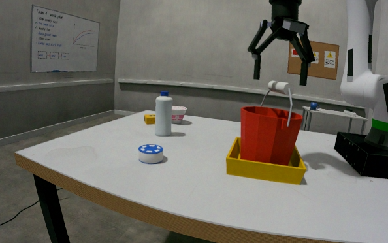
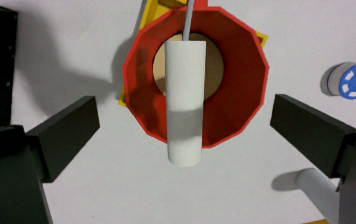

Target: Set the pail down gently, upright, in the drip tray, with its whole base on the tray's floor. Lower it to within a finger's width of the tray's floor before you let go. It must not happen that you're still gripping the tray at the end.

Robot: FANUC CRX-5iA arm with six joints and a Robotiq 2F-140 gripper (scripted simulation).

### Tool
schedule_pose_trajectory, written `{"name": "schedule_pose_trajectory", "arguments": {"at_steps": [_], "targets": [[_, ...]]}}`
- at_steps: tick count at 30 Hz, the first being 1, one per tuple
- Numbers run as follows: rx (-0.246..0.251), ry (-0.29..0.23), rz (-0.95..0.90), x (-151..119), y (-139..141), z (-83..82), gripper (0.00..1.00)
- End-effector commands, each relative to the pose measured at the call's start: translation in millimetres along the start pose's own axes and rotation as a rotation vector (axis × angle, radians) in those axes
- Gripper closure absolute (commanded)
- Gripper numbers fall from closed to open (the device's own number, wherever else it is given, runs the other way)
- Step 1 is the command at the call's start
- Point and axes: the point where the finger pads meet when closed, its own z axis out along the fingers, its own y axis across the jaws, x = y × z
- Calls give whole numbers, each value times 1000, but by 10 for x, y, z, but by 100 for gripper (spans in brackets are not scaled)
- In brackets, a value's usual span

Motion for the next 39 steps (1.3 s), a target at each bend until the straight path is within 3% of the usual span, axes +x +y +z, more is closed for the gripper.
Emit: {"name": "schedule_pose_trajectory", "arguments": {"at_steps": [1, 20, 39], "targets": [[-1, 0, 0, -1, 4, -72, 0], [-1, 0, 0, -1, 4, -456, 0], [-1, 0, 0, -1, 3, -575, 0]]}}
